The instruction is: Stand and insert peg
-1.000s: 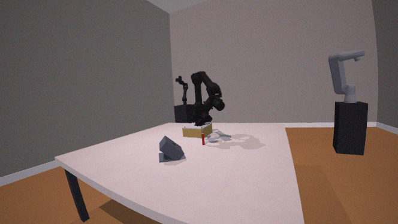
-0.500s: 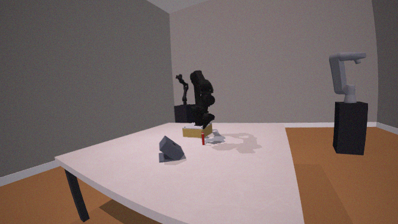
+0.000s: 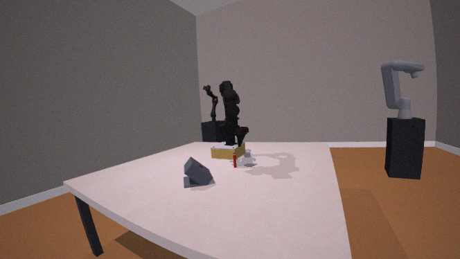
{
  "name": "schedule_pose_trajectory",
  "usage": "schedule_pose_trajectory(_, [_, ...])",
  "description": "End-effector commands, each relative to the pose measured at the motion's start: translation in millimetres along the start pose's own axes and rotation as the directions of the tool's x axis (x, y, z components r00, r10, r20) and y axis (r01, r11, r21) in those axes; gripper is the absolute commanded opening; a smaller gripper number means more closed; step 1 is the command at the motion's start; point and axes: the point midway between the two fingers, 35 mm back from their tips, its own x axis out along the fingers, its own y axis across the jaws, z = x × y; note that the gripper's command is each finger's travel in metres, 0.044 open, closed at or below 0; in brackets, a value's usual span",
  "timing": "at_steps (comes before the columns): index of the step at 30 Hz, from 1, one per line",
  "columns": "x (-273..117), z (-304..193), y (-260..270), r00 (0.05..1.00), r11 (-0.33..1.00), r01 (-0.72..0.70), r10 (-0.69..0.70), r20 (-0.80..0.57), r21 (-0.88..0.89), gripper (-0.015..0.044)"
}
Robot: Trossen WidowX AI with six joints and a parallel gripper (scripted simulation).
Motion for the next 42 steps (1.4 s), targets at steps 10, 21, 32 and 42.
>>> schedule_pose_trajectory(10, [18.8, 0.6, 1.5, 1.000, 0.995, -0.012, 0.012, -0.004, -0.098, 0.0440])
schedule_pose_trajectory(21, [29.4, 1.2, 2.6, 1.000, 0.995, -0.012, 0.012, -0.004, -0.098, 0.0440])
schedule_pose_trajectory(32, [47.6, 1.5, 3.5, 1.000, 0.995, -0.012, 0.012, -0.004, -0.098, 0.0440])
schedule_pose_trajectory(42, [63.9, 1.3, 3.3, 1.000, 0.995, -0.012, 0.012, -0.004, -0.098, 0.0440])
